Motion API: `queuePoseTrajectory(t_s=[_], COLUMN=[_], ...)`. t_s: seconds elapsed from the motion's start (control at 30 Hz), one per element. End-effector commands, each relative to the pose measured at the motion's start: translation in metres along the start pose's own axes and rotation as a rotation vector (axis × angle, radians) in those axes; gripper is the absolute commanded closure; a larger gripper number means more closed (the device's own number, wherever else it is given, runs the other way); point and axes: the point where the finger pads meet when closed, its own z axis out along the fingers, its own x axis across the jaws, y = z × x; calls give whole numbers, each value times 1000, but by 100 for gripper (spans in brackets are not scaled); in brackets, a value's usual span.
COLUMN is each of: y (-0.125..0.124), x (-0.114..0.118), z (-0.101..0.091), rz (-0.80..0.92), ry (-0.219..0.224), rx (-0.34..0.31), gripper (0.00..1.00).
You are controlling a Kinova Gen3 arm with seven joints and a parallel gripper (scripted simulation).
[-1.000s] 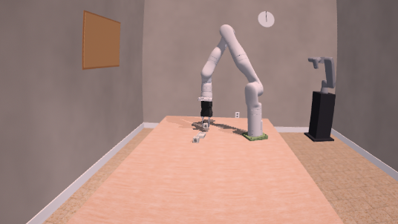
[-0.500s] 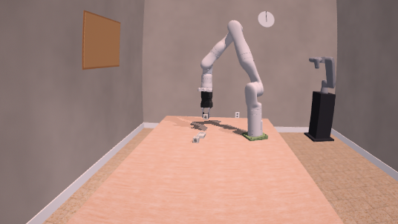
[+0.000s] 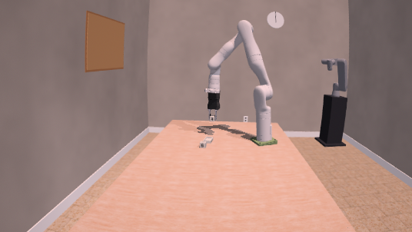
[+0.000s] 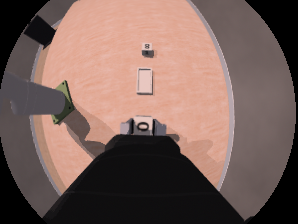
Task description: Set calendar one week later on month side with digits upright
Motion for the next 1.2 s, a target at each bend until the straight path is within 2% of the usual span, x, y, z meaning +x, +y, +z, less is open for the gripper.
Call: queuePoseTrajectory(t_s=[0.0, 0.1, 0.17, 0.3, 0.37, 0.93, 1.17], y=[-2, -28, -28, -78, -92, -95, -95], x=[1, 3, 3, 0, -2, -3, -2], z=[-1, -4, -4, -10, -11, -11, 0], rz=[-1, -5, -5, -14, -16, -16, -17], ry=[2, 2, 2, 2, 2, 2, 2], rx=[-1, -1, -1, -1, -1, -1, -1], gripper=[40, 40, 40, 40, 40, 40, 40])
